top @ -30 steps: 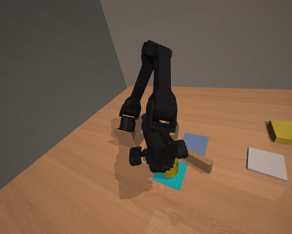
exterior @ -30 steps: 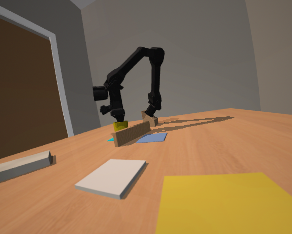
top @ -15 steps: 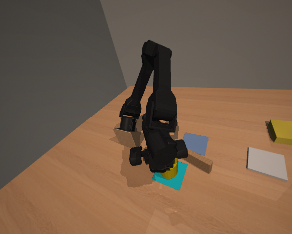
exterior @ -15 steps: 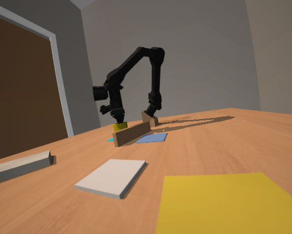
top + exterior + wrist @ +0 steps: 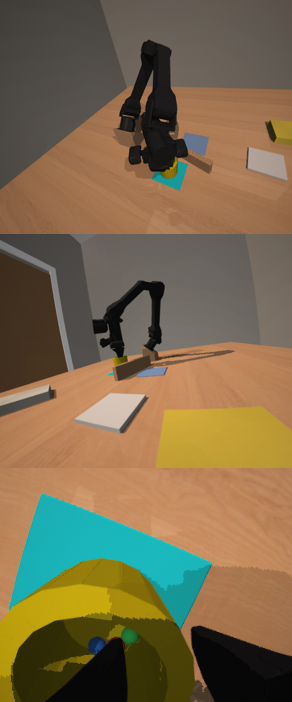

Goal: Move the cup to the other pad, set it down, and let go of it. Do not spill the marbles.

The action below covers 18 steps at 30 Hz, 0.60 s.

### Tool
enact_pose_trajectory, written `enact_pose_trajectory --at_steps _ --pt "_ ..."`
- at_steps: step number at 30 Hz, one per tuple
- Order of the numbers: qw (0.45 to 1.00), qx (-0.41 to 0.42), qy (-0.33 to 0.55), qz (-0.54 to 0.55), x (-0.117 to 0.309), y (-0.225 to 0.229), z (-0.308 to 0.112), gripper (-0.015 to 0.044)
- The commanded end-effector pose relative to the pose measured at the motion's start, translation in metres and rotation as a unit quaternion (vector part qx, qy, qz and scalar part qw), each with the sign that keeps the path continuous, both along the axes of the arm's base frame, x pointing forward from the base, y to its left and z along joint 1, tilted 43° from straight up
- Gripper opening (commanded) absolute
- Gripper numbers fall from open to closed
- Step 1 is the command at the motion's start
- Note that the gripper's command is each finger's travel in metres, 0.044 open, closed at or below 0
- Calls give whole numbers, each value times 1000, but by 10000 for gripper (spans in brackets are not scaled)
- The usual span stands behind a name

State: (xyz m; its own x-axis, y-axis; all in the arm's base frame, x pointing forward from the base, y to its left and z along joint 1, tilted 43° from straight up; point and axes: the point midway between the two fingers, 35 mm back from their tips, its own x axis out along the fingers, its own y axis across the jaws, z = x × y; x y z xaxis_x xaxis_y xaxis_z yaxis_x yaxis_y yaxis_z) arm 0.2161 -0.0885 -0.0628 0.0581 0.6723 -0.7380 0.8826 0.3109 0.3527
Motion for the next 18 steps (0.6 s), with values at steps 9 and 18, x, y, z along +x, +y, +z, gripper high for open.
enact_pose_trajectory --at_steps 9,18 --pt "1000 -3 -3 1 0 -15 14 146" --pt "1000 -3 -2 0 -1 -24 24 146"
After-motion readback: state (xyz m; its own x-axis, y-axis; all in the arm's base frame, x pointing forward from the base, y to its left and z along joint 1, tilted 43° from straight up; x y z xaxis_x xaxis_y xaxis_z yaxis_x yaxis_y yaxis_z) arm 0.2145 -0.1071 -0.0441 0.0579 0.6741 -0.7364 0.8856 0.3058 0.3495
